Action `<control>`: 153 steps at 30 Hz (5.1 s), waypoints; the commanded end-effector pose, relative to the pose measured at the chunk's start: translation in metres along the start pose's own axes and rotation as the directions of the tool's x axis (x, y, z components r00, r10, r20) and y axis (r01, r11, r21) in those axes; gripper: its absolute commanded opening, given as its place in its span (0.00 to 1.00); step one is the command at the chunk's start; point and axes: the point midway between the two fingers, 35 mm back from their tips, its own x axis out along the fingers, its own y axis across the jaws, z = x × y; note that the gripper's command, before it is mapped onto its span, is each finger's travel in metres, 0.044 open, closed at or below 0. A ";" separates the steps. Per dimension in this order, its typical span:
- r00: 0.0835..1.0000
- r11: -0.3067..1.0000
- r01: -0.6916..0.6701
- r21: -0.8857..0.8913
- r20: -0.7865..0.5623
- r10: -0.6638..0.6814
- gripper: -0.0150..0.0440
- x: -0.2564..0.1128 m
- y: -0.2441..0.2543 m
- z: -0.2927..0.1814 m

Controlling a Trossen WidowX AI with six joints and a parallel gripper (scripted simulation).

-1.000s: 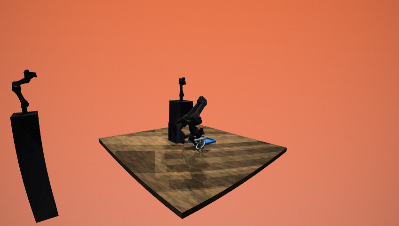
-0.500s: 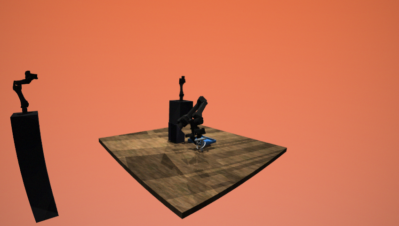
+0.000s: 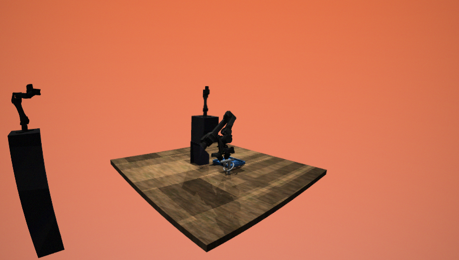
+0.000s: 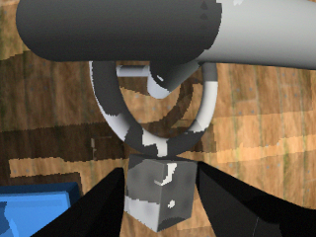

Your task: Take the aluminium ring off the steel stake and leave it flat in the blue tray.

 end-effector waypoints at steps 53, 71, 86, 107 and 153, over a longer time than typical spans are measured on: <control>0.992 0.992 0.121 -0.037 -0.029 -0.122 0.25 -0.027 0.022 0.011; 0.997 0.997 0.070 -0.022 -0.028 -0.070 0.25 -0.035 0.018 0.013; 1.000 1.000 -0.016 0.002 -0.024 0.016 0.25 -0.038 0.005 0.013; 0.989 0.988 -0.149 0.038 -0.012 0.149 0.25 -0.035 -0.016 0.011; 0.938 0.934 -0.346 0.085 0.031 0.345 0.25 -0.036 -0.055 0.008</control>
